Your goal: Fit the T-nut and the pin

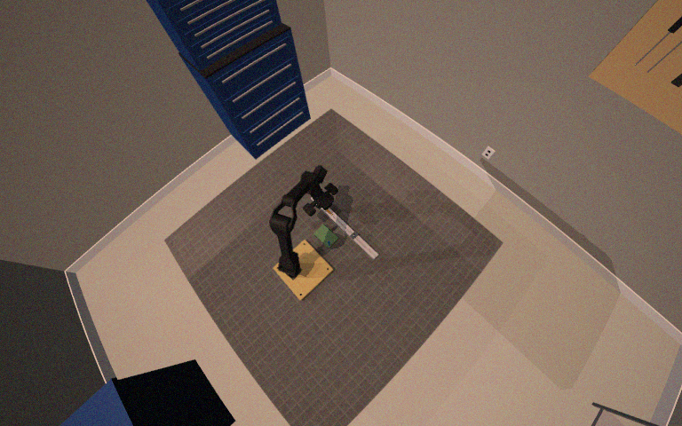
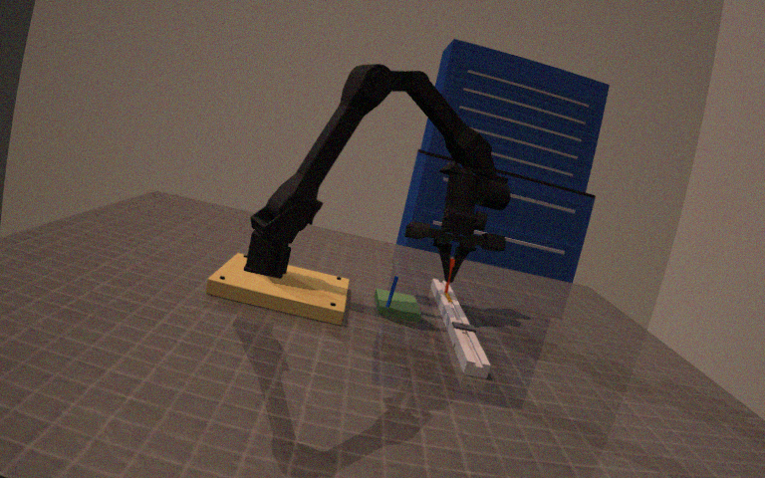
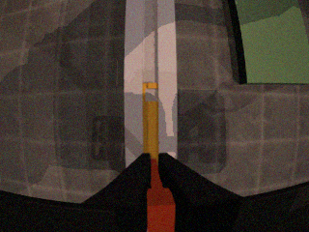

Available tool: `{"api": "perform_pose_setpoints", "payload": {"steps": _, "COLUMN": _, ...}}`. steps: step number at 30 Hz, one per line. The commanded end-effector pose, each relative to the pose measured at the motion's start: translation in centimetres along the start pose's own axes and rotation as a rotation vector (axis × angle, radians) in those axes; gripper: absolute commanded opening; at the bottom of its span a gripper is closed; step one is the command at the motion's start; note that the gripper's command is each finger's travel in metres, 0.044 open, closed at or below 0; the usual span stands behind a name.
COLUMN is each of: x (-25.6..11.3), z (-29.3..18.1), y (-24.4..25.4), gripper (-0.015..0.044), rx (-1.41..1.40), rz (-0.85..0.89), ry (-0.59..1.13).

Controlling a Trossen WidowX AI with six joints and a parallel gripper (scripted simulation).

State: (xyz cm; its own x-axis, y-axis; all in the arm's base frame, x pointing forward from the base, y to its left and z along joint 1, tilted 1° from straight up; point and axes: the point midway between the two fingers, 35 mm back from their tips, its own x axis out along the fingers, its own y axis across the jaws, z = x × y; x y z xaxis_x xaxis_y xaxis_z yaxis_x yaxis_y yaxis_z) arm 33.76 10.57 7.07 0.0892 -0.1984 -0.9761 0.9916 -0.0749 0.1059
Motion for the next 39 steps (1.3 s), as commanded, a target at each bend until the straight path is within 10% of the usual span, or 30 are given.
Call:
{"api": "perform_pose_setpoints", "payload": {"steps": 1, "x": 0.3, "z": -0.1, "y": 0.0, "gripper": -0.0150, "rx": -0.008, "rz": -0.017, "ry": -0.001}}
{"api": "perform_pose_setpoints", "payload": {"steps": 39, "x": 0.9, "z": 3.9, "y": 0.2, "gripper": -0.0150, "rx": -0.006, "rz": -0.024, "ry": -0.003}}
